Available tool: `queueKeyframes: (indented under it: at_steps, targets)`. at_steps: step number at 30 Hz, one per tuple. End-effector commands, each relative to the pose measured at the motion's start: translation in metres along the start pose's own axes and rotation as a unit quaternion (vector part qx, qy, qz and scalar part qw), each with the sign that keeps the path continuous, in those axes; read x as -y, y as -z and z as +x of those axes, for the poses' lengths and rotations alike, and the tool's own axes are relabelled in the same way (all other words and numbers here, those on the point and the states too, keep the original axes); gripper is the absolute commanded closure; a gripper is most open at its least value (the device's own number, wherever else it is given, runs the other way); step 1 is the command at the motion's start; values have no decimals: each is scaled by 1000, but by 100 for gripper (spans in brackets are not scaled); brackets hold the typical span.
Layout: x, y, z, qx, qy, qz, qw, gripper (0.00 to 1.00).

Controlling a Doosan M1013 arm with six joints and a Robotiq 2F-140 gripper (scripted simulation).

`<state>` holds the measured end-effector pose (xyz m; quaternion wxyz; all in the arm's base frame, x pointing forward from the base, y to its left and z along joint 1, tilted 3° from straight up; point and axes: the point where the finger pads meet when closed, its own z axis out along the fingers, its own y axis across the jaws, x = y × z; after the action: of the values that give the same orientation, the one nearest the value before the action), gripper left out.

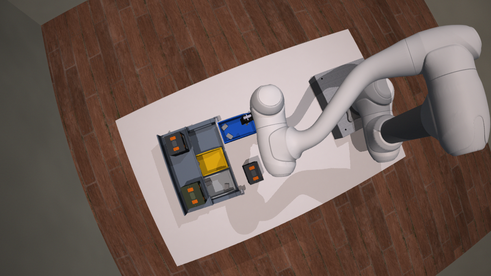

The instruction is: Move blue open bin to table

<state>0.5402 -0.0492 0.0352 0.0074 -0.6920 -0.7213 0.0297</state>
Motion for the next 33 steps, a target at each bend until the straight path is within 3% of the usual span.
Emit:
queueKeyframes:
  at_steps: [1,33]
  targets:
    - [0,0,0,0,0,0,1000,43]
    - [0,-13,0,0,0,0,1000,43]
